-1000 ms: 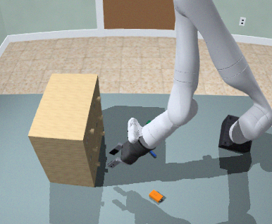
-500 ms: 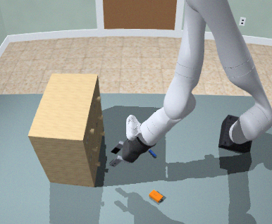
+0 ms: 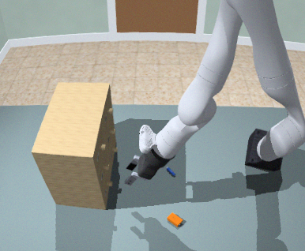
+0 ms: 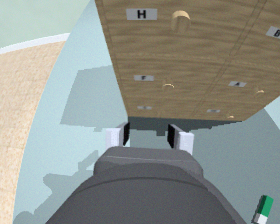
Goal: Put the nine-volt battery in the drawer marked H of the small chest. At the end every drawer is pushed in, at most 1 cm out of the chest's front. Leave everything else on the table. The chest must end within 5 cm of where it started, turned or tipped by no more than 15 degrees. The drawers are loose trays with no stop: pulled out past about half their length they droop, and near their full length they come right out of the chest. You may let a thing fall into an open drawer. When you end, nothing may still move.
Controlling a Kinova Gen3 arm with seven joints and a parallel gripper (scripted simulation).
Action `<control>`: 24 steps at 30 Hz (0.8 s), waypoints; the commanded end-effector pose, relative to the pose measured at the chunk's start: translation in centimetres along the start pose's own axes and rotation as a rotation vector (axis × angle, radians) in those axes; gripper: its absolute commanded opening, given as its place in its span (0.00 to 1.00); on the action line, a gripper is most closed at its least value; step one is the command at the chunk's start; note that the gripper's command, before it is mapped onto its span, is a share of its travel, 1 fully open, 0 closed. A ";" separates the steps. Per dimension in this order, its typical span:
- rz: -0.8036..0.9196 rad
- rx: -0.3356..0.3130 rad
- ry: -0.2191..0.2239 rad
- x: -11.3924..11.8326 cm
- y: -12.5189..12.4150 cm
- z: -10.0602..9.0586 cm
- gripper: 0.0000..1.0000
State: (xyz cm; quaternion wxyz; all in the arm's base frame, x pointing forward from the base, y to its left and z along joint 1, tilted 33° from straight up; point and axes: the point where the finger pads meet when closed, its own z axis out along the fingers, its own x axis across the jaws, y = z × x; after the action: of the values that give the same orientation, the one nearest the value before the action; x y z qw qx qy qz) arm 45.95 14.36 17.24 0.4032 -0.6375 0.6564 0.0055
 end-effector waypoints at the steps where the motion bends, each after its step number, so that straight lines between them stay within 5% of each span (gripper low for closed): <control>1: -0.008 0.000 0.016 0.3 -0.6 -0.5 1.00; 24: -0.007 -0.133 0.016 0.3 -0.4 -2.6 1.00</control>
State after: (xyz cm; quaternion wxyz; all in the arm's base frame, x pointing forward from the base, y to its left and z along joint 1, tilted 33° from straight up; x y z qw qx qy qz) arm 44.68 12.56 18.37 0.3601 -0.6562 0.6611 0.0509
